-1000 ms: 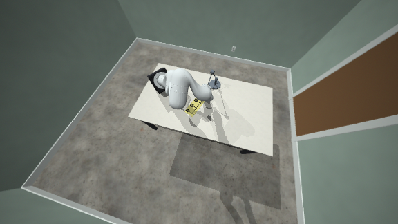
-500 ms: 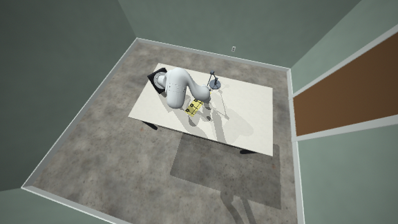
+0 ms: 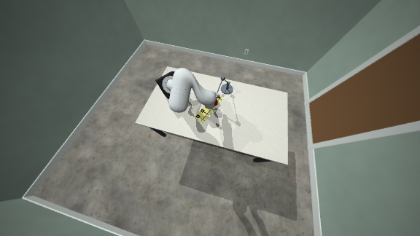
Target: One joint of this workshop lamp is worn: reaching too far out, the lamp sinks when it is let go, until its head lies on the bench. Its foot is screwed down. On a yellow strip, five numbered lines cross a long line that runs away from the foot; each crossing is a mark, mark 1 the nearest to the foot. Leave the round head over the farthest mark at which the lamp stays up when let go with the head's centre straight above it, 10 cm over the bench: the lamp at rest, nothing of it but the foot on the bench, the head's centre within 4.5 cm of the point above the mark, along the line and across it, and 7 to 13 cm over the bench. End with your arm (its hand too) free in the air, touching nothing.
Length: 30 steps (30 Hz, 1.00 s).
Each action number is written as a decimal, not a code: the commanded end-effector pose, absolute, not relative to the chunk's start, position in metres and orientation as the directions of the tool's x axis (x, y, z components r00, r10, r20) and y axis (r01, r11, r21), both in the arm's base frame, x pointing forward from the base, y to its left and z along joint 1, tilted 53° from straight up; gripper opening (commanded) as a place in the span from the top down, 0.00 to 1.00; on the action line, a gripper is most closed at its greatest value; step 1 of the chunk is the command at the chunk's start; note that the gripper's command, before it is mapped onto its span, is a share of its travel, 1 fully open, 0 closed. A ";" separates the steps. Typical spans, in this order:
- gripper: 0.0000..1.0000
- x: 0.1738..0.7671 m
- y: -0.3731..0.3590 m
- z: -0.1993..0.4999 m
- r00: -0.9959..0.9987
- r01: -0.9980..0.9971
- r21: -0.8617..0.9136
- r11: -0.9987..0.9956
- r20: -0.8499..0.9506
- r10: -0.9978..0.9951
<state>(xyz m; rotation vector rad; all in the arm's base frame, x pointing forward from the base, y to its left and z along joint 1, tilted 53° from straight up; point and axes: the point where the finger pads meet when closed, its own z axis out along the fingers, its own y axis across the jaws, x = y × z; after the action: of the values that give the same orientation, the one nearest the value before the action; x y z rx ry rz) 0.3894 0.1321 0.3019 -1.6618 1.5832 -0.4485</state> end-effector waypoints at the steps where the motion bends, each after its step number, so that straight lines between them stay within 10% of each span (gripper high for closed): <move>1: 1.00 0.384 0.120 0.304 0.117 -0.625 -0.775 0.091 -0.209 -0.971; 27: 1.00 0.378 0.101 0.307 0.117 -0.625 -0.775 0.091 -0.209 -0.971; 28: 0.00 0.378 0.101 0.307 0.117 -0.625 -0.775 0.091 -0.209 -0.971; 30: 0.00 0.378 0.101 0.307 0.117 -0.625 -0.775 0.091 -0.209 -0.971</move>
<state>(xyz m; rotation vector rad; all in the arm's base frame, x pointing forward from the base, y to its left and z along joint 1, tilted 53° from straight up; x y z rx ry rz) 0.3777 0.1008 0.3060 -1.6185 1.5937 -0.5608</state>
